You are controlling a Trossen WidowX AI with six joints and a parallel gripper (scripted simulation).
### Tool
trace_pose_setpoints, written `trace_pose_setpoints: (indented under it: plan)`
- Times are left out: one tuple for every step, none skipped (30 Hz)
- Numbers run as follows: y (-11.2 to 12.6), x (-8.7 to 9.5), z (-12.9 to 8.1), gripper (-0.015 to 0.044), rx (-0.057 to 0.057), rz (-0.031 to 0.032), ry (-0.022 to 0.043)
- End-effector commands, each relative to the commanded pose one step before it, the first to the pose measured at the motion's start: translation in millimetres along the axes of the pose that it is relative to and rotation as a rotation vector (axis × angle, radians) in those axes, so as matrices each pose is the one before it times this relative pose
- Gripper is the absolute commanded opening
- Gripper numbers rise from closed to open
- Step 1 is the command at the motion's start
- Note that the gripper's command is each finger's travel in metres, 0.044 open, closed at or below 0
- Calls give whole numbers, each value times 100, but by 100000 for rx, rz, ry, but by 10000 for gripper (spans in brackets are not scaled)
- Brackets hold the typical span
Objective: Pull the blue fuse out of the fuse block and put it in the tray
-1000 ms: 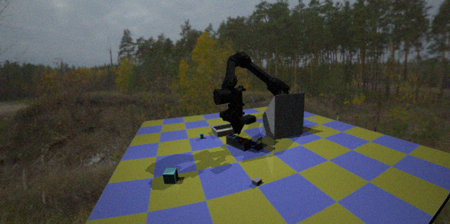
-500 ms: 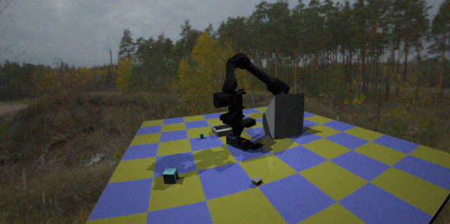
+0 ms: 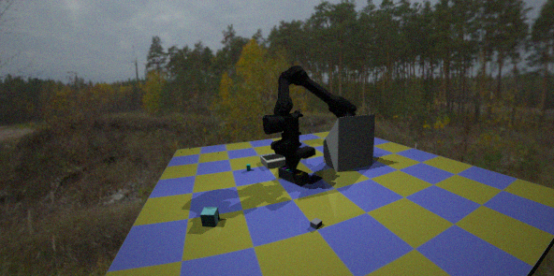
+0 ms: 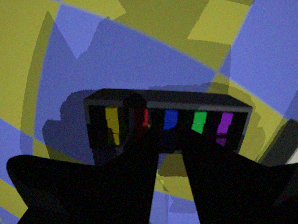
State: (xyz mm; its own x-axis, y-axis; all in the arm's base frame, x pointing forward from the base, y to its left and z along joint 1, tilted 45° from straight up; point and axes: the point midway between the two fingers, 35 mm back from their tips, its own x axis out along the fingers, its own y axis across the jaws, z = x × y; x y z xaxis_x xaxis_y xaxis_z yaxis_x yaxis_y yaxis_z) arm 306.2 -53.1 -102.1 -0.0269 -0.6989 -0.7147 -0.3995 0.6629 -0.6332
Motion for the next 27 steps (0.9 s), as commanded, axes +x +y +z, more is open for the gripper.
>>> trace_pose_setpoints:
  plan:
    - [-24, 165, -48, 74, -535, -357, 101]
    - [0, 73, 0, 74, -1, -2, 1]
    - [0, 82, 0, 74, -1, -2, 2]
    - [0, 90, -1, 74, -1, -3, 2]
    - [0, 93, -1, 74, -1, -3, 2]
    - [0, 94, -1, 74, -1, -3, 3]
    - [0, 94, -2, 74, -1, -4, 3]
    - [0, 94, -2, 74, -1, -4, 3]
    - [0, 94, -2, 74, -1, -5, 3]
    - [0, 74, -2, 74, -1, -4, 3]
    - [0, 45, -1, 74, 0, -2, 2]
    - [0, 15, 0, 74, 0, -1, 1]
    - [0, 0, 0, 74, 0, 0, 0]
    - [0, 0, 0, 74, 0, 0, 0]
    - [0, 0, 0, 74, 0, 0, 0]
    - [9, -112, 75, 67, 581, 350, -137]
    - [0, 0, 0, 61, 0, 0, 0]
    - [0, 0, 0, 54, 0, 0, 0]
    - [0, 0, 0, 47, 0, 0, 0]
    - [0, 0, 0, 41, 0, 0, 0]
    - [0, 0, 0, 34, 0, 0, 0]
    - [0, 0, 0, 27, 0, 0, 0]
    - [0, 0, 0, 21, 0, 0, 0]
    - [0, 0, 0, 14, 0, 0, 0]
    - [0, 0, 0, 7, 0, 0, 0]
    - [0, 0, 0, 1, 0, 0, 0]
    - [0, 0, 0, 0, 0, 0, 0]
